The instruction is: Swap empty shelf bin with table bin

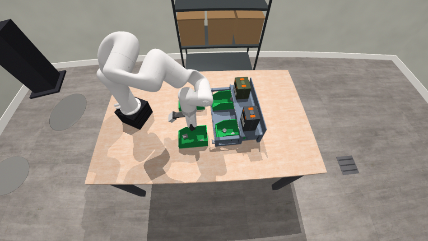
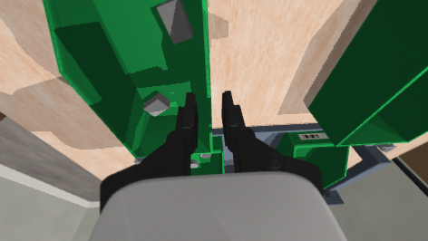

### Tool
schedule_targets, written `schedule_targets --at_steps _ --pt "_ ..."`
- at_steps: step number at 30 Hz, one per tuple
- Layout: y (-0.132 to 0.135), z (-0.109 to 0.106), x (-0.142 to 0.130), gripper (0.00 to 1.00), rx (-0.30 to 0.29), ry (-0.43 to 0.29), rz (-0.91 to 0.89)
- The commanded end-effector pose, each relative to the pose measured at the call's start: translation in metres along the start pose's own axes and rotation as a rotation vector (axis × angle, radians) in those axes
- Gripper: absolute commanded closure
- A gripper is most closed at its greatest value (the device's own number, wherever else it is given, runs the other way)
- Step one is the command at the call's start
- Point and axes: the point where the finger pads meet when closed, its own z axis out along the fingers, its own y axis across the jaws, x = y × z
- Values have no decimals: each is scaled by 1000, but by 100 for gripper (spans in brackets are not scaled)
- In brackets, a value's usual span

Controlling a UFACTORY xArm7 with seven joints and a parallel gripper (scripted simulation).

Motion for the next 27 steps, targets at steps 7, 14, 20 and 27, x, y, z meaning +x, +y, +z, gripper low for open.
schedule_targets --at_steps 7,14,20,27 --pt "0 11 -1 74 2 -3 0" --pt "0 20 -1 74 2 -3 0" --pt "0 23 -1 74 2 -3 0" --pt "0 25 -1 74 2 -3 0"
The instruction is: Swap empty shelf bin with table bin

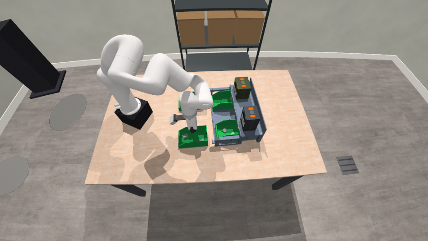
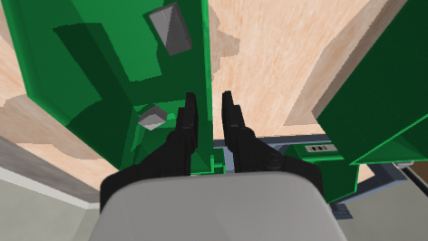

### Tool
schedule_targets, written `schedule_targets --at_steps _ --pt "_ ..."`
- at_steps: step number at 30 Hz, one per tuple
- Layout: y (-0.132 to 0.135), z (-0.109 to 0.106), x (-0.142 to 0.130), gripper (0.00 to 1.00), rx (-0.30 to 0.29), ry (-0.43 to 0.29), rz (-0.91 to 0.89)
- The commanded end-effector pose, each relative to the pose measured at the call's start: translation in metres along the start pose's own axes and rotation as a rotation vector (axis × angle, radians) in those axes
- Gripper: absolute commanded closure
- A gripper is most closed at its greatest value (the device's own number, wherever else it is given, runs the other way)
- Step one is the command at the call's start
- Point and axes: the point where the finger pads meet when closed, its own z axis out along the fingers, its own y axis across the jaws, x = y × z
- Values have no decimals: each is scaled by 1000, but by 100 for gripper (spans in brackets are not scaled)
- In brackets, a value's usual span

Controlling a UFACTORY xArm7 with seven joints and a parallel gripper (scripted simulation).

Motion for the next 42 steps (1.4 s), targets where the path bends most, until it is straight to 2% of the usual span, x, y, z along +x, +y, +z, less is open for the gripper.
schedule_targets --at_steps 1,14,15,42 --pt "0 0 -1 74 1 -3 0" --pt "0 0 -1 74 1 -3 0" --pt "0 0 -1 100 1 -3 0" --pt "0 0 -1 100 1 -3 0"
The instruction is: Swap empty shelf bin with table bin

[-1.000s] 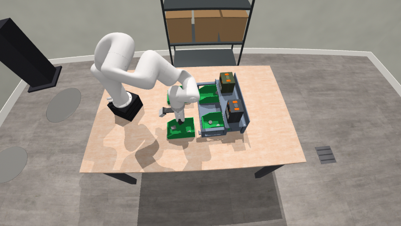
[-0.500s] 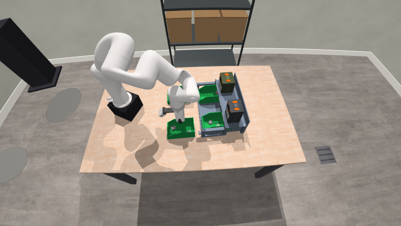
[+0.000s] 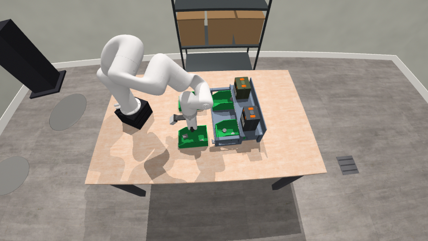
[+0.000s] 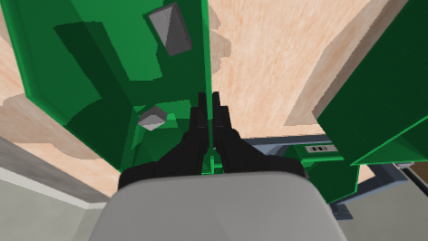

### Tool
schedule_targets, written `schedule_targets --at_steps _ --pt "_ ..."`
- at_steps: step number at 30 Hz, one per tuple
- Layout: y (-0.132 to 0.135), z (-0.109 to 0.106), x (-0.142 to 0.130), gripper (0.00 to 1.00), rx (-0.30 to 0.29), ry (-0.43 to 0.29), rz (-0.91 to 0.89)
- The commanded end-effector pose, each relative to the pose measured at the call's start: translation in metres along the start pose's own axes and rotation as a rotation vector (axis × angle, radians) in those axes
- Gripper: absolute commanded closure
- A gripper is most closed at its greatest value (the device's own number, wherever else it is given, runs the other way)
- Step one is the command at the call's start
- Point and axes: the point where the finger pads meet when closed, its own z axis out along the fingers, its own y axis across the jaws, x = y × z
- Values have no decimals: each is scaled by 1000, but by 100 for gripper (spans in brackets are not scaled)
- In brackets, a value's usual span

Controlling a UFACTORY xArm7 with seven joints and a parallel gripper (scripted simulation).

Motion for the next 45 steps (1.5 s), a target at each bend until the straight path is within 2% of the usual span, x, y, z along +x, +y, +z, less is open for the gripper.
schedule_targets --at_steps 1,8,17,37,41,45 --pt "0 -1 -1 100 1 -3 0" --pt "0 -5 -1 100 1 -3 0" --pt "0 -29 -1 100 1 -3 0" --pt "0 -32 -1 100 1 -3 0" --pt "11 -32 0 100 1 -3 0" --pt "38 -31 2 100 1 -3 0"
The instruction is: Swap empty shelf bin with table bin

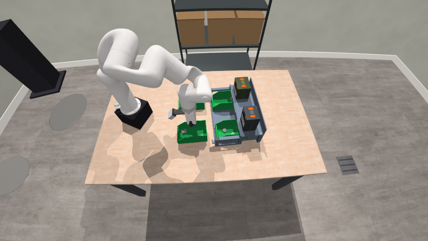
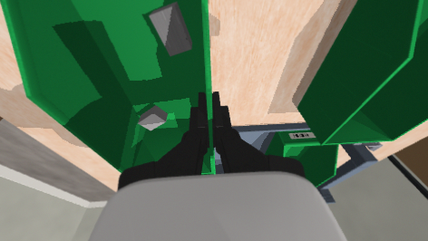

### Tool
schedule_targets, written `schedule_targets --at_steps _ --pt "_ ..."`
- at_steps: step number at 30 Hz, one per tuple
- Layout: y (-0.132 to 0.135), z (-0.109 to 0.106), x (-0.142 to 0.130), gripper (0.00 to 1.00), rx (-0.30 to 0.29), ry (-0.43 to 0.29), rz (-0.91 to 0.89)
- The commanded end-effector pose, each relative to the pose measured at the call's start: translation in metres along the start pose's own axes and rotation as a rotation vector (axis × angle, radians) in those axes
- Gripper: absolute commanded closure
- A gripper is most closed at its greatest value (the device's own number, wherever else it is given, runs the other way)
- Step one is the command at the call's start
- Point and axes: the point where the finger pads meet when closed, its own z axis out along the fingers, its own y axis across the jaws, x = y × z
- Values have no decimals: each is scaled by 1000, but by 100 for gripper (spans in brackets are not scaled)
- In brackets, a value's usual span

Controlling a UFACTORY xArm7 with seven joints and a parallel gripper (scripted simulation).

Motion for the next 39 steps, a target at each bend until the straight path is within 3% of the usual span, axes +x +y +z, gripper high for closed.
schedule_targets --at_steps 1,6,8,14,31,39 --pt "31 0 1 100 2 -4 -2" --pt "75 1 4 100 2 -4 -1" --pt "75 1 4 100 2 -4 -1" --pt "108 2 7 100 2 -4 -1" --pt "111 2 6 100 2 -4 -1" --pt "112 2 -25 100 2 -4 -1"
